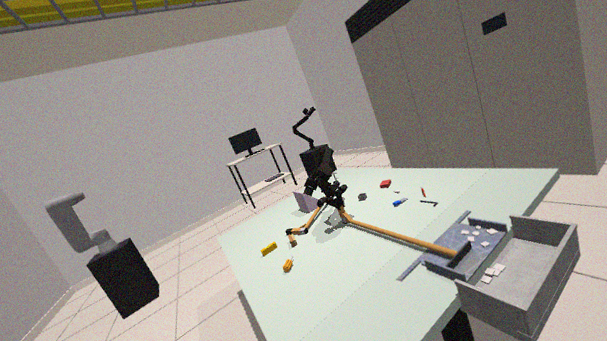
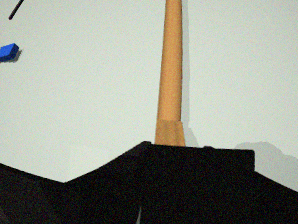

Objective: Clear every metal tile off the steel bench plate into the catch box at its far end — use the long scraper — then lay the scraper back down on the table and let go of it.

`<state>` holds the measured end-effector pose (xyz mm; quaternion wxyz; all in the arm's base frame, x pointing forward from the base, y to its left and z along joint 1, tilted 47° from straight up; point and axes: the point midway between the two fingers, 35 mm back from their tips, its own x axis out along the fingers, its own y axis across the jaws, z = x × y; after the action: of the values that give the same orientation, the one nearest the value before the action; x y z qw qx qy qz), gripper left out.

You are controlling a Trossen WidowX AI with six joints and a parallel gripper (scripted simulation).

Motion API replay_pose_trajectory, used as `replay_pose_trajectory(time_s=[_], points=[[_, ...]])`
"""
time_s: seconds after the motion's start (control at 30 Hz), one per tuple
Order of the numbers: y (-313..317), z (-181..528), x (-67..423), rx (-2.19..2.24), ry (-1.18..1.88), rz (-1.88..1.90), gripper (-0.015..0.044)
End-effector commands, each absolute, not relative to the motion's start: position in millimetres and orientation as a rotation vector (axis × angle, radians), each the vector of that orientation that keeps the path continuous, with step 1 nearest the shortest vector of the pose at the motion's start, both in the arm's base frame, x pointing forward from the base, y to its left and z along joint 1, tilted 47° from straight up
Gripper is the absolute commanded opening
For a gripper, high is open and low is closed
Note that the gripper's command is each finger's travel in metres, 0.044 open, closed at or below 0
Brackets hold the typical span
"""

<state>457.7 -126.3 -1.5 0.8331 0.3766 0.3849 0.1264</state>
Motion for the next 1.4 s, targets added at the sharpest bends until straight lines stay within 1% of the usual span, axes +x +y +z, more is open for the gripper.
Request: replay_pose_trajectory(time_s=[0.0, 1.37], points=[[-132.4, 0.6, 450.2, 0.796, 0.806, 0.258, 0.0], [-130.0, -3.5, 383.3, 0.795, 0.807, 0.254, 0.0]])
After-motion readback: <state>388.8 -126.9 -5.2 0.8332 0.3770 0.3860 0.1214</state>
